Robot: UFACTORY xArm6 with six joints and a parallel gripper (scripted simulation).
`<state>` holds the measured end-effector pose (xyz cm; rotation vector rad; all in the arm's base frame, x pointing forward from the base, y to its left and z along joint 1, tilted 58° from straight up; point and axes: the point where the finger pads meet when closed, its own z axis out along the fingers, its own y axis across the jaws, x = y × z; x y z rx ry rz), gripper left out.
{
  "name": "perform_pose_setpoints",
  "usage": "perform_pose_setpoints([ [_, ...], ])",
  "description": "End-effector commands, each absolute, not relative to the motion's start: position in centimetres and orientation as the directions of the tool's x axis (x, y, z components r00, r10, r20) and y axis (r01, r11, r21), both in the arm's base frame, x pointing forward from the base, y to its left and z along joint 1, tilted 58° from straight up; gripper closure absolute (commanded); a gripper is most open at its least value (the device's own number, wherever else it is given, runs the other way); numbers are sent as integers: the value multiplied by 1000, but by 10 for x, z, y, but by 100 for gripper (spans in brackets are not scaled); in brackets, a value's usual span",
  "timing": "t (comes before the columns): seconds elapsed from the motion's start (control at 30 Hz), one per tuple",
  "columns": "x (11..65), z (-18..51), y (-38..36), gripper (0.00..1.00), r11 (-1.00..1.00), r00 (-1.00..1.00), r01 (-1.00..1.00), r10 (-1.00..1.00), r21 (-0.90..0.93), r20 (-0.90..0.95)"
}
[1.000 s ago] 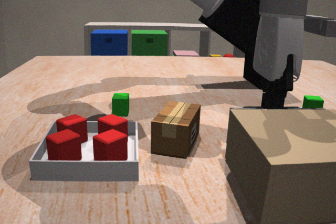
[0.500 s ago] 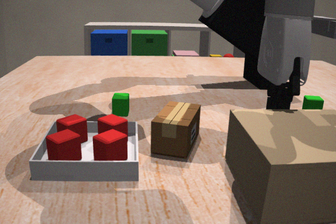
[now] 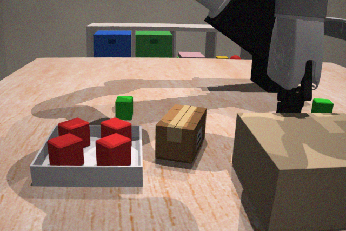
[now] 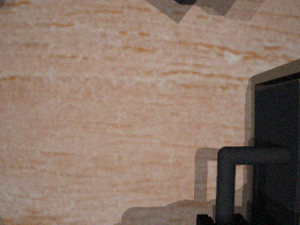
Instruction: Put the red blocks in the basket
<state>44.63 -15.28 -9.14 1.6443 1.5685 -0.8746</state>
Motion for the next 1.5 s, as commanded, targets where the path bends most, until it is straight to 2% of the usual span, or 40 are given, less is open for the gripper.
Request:
perform_pose_setpoints([
  [0.0,448,-91,-152,100,-28,43,999,533,33,-845],
  [0.4,448,-91,-152,100,-28,43,999,533,33,-845],
  [0.43,448,-91,-152,76,-28,43,999,533,33,-845],
  [1.47,448,-91,-152,76,-28,43,999,533,33,-845],
])
